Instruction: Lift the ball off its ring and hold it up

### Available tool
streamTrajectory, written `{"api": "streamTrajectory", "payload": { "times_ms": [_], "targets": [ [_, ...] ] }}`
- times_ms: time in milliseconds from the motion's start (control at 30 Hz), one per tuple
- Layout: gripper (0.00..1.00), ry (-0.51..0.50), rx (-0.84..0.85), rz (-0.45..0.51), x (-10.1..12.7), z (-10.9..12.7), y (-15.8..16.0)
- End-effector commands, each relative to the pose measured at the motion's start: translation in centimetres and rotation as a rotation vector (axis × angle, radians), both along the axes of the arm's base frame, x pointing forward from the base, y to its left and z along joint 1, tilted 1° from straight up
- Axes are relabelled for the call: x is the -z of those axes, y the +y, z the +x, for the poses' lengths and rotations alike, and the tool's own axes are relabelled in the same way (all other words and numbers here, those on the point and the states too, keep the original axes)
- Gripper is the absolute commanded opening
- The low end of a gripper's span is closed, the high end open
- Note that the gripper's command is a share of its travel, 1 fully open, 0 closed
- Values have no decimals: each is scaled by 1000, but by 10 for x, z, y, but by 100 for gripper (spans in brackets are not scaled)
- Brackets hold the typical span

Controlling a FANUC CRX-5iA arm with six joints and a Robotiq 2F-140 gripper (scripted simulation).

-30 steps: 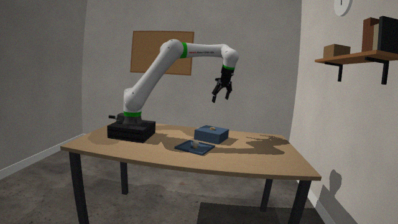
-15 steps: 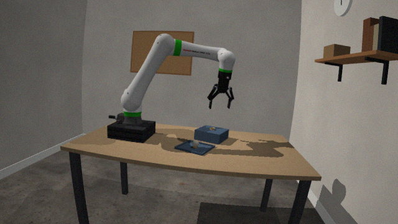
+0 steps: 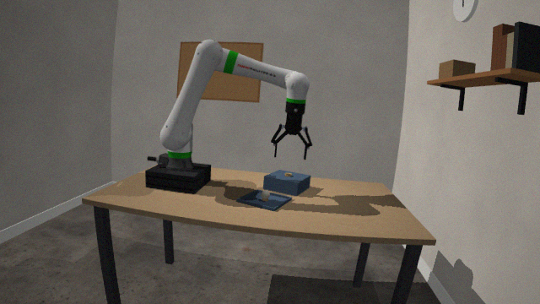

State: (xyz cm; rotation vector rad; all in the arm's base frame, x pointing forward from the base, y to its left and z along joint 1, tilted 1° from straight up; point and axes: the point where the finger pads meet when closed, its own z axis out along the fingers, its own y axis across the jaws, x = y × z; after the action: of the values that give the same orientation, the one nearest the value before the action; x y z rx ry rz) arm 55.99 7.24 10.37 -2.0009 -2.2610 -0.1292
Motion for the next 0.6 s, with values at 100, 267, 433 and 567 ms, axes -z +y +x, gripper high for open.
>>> {"api": "streamTrajectory", "payload": {
  "times_ms": [100, 267, 433, 567],
  "targets": [
    [100, -3, 173, -63, 19, -26, -64],
    [100, -3, 283, -102, 32, -48, -104],
    [100, -3, 351, -126, 41, -64, -128],
    [100, -4, 438, -156, 52, -87, -158]
  ]
}}
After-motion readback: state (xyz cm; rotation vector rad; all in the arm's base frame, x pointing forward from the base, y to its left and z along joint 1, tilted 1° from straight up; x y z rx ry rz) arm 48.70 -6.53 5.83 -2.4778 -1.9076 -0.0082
